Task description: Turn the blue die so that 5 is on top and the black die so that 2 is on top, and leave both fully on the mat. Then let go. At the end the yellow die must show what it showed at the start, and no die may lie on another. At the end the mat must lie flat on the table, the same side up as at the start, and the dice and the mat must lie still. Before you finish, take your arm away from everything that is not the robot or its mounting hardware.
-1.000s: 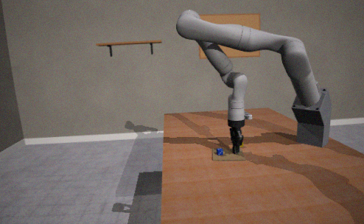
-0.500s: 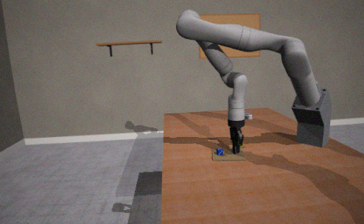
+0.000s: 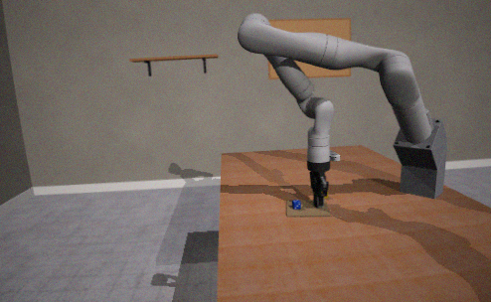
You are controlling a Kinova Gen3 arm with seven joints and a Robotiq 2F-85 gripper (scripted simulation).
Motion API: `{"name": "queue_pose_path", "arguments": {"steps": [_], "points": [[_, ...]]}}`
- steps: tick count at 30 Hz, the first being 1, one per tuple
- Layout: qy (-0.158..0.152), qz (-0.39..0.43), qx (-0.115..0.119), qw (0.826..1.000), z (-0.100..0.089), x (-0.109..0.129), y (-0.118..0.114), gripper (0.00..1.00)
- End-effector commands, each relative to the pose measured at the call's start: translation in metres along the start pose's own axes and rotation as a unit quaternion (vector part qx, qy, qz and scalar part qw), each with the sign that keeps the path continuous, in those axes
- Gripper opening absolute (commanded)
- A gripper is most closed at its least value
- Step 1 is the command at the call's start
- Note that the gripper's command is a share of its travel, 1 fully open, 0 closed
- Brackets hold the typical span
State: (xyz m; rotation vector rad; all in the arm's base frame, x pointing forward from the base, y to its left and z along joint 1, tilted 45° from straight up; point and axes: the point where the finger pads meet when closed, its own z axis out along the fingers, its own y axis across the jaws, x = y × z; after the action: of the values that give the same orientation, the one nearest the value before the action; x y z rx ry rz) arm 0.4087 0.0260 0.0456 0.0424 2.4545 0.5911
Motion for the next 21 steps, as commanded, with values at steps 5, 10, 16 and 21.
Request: {"name": "queue_pose_path", "arguments": {"steps": [5,10,16,21], "points": [[-0.005,-0.001,0.001,1.0,-0.013,-0.003,-0.001,0.41],[-0.005,-0.001,0.001,1.0,-0.034,-0.003,-0.001,0.41],[-0.003,-0.003,0.002,1.0,-0.051,-0.003,-0.001,0.41],[0.006,-0.007,0.009,1.0,-0.068,-0.002,-0.001,0.41]]}}
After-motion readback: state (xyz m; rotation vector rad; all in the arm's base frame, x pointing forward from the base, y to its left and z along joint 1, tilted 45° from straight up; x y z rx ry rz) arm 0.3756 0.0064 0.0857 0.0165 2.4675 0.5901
